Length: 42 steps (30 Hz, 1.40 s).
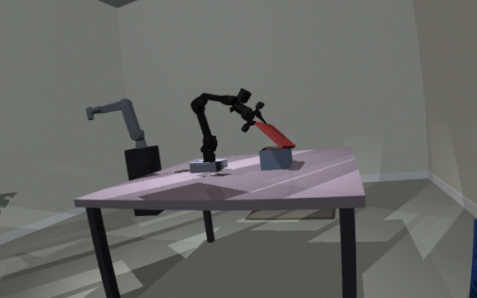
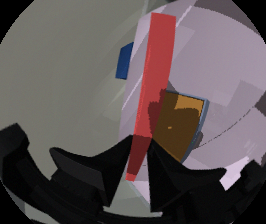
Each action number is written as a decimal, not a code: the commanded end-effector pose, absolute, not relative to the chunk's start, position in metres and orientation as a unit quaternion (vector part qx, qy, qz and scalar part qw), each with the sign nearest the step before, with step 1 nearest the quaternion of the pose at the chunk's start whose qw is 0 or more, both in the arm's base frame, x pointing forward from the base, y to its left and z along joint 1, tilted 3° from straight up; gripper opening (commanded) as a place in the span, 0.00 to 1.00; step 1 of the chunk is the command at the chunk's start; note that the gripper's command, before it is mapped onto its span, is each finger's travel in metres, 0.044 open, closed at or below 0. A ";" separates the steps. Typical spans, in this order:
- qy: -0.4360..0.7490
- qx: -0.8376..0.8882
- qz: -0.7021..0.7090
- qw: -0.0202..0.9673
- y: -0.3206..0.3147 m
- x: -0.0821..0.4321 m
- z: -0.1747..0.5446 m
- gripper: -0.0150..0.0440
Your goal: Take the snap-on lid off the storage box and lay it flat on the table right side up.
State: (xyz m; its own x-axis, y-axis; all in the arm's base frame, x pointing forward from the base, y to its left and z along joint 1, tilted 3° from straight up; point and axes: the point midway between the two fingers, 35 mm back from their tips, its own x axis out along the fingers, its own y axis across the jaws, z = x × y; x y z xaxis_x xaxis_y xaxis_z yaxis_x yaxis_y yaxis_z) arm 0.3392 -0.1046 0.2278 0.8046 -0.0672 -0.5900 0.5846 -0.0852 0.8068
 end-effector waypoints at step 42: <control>0.185 0.689 -0.251 0.654 -0.195 0.321 0.227 0.25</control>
